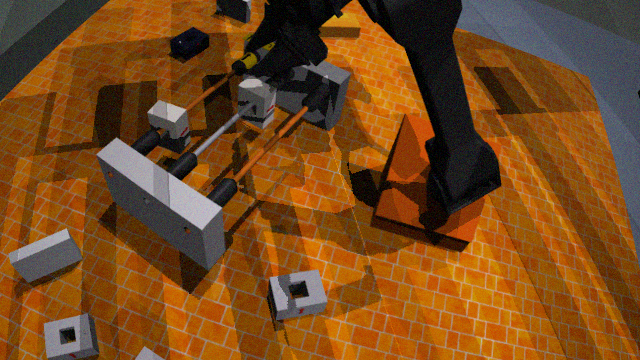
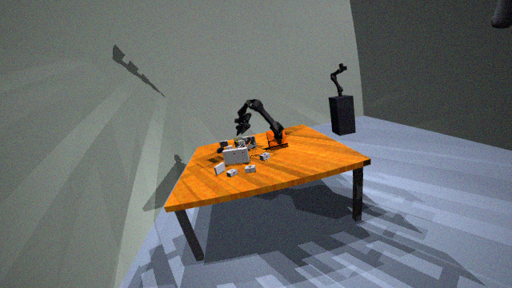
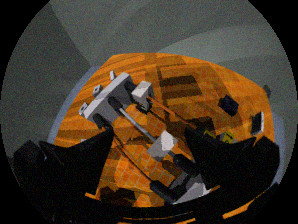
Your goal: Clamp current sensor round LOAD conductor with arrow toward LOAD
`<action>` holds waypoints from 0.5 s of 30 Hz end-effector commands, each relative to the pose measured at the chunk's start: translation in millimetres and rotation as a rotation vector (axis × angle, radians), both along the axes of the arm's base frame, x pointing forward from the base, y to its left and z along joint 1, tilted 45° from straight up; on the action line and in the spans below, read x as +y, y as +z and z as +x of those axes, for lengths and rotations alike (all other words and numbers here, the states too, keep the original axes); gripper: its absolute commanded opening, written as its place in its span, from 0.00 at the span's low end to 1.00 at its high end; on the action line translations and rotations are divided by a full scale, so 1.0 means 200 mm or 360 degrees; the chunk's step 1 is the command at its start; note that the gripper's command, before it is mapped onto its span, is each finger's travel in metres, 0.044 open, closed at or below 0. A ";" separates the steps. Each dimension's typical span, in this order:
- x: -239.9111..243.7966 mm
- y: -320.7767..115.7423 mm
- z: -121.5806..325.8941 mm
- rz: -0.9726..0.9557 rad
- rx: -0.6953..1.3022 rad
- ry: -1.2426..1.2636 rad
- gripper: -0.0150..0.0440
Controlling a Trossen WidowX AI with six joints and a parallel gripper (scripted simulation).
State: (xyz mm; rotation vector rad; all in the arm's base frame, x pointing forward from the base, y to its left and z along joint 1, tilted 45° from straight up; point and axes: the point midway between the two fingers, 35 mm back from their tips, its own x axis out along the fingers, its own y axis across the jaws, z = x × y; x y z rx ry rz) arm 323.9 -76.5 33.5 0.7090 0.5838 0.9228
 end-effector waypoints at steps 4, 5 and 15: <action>-0.06 -0.02 -0.03 -0.0139 -0.0402 -0.0101 1.00; -0.06 -0.02 -0.03 -0.0139 -0.0402 -0.0101 1.00; -0.04 -0.02 -0.02 -0.0099 -0.0296 -0.0068 1.00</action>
